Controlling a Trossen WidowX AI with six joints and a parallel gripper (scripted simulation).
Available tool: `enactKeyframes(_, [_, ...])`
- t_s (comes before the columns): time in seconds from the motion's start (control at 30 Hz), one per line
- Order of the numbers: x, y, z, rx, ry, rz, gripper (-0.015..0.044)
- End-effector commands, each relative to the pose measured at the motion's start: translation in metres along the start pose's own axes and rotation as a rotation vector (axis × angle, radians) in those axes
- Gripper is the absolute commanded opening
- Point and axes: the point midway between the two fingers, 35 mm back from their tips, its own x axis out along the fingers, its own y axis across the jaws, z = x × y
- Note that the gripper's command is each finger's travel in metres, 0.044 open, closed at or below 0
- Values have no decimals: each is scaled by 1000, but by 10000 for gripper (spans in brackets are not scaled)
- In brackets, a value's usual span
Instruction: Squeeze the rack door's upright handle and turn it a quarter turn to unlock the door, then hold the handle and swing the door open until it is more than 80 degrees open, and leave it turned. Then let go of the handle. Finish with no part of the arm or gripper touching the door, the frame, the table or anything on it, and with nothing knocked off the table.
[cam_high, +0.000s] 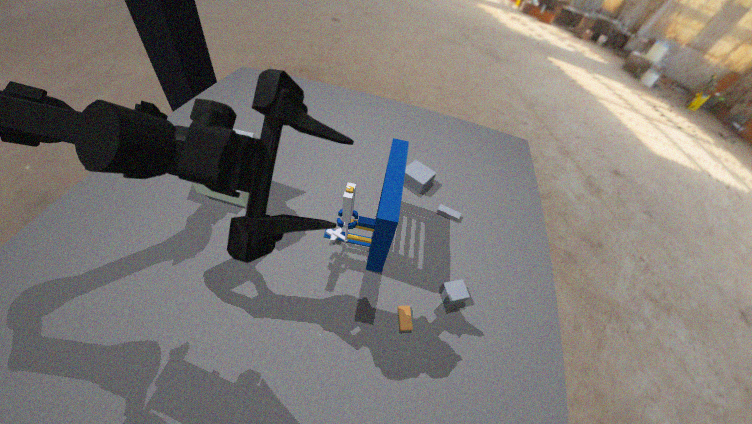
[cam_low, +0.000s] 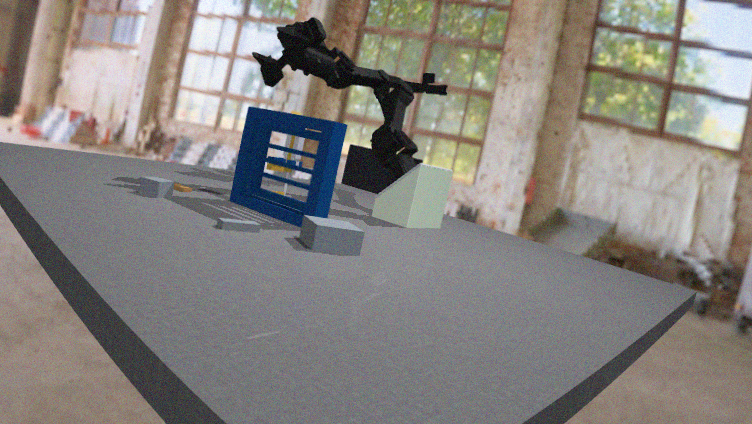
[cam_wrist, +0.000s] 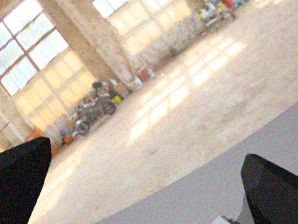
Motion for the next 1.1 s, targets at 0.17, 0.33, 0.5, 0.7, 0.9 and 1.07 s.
enactKeyframes(0.17, [14,2,-19,35,135,-23,287])
enactKeyframes(0.33, [26,4,-41,60,283,-54,287])
enactKeyframes(0.5, [34,8,-64,70,431,-89,287])
enactKeyframes(0.7, [38,13,-90,63,603,-136,287])
enactKeyframes(0.9, [38,17,-113,37,766,-190,287])
enactKeyframes(1.07, [35,20,-129,-2,895,-239,287])
